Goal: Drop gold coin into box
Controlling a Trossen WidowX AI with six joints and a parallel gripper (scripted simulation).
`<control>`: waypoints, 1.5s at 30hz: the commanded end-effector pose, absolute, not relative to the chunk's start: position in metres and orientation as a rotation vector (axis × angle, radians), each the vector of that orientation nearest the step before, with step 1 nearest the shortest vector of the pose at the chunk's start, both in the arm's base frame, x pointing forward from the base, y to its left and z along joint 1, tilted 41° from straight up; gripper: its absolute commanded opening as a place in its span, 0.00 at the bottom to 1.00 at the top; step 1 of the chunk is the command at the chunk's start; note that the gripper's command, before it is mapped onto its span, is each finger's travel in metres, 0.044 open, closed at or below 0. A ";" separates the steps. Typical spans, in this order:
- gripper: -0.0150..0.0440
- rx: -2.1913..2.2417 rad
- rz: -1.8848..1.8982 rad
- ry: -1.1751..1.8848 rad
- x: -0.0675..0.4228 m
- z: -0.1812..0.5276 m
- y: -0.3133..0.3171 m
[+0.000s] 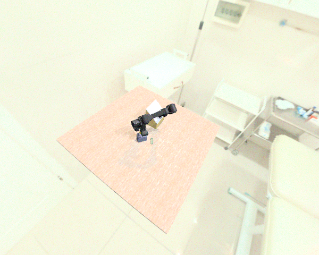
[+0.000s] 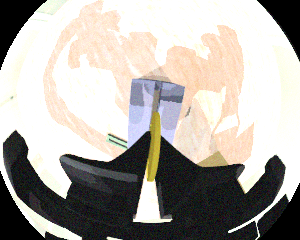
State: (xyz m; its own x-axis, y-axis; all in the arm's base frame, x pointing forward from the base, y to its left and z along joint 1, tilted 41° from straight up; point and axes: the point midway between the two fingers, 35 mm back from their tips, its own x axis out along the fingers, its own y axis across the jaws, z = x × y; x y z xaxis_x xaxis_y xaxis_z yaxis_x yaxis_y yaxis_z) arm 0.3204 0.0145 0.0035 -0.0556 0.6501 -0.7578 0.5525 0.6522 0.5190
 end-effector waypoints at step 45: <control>0.25 0.986 0.104 1.719 0.319 -0.008 0.021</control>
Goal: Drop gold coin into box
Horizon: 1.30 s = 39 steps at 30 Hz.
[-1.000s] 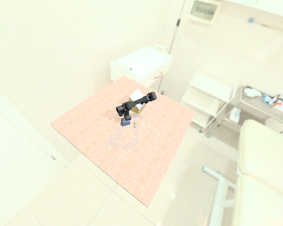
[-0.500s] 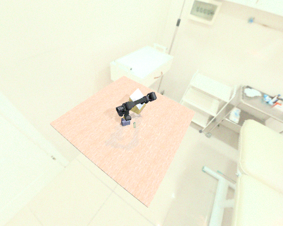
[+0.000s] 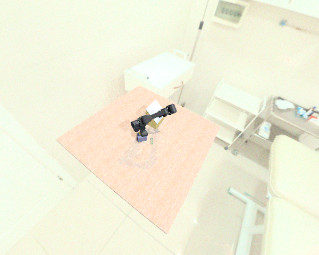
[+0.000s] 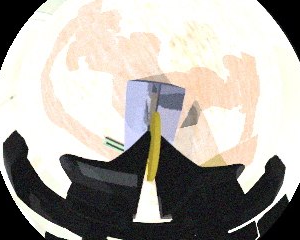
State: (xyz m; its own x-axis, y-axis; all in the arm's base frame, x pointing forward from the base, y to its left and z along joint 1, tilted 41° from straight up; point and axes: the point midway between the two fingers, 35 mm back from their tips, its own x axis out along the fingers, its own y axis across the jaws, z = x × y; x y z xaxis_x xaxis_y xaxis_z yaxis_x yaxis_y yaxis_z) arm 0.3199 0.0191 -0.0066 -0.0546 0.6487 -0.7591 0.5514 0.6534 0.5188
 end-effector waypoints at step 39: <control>0.97 0.986 0.103 1.722 0.320 0.027 -0.009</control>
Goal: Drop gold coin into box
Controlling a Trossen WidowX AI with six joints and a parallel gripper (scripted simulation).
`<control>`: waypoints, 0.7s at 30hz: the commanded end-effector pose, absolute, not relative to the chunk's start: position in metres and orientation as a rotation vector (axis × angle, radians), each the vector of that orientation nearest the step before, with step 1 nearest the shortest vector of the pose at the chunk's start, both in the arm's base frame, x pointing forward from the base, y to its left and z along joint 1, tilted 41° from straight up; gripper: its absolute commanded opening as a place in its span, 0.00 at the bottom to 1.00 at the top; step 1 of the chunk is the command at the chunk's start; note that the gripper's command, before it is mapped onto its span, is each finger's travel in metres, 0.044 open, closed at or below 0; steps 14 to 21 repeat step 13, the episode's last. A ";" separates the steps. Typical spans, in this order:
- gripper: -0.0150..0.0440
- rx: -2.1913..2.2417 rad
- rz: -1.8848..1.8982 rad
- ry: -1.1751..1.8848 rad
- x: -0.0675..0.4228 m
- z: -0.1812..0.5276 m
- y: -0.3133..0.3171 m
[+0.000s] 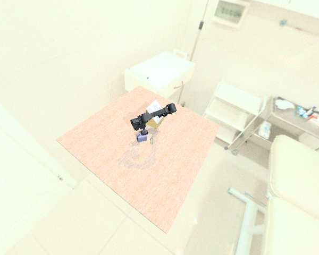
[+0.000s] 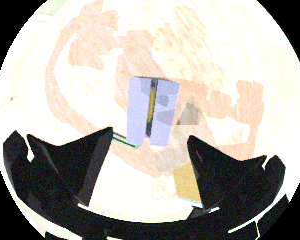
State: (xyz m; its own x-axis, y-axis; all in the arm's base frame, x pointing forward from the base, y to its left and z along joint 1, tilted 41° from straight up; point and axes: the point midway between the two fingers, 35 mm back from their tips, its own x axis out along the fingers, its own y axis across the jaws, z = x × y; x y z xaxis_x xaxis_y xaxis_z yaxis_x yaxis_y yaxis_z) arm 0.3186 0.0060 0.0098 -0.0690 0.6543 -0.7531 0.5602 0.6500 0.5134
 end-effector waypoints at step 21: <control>1.00 0.988 0.103 1.725 0.319 0.035 -0.015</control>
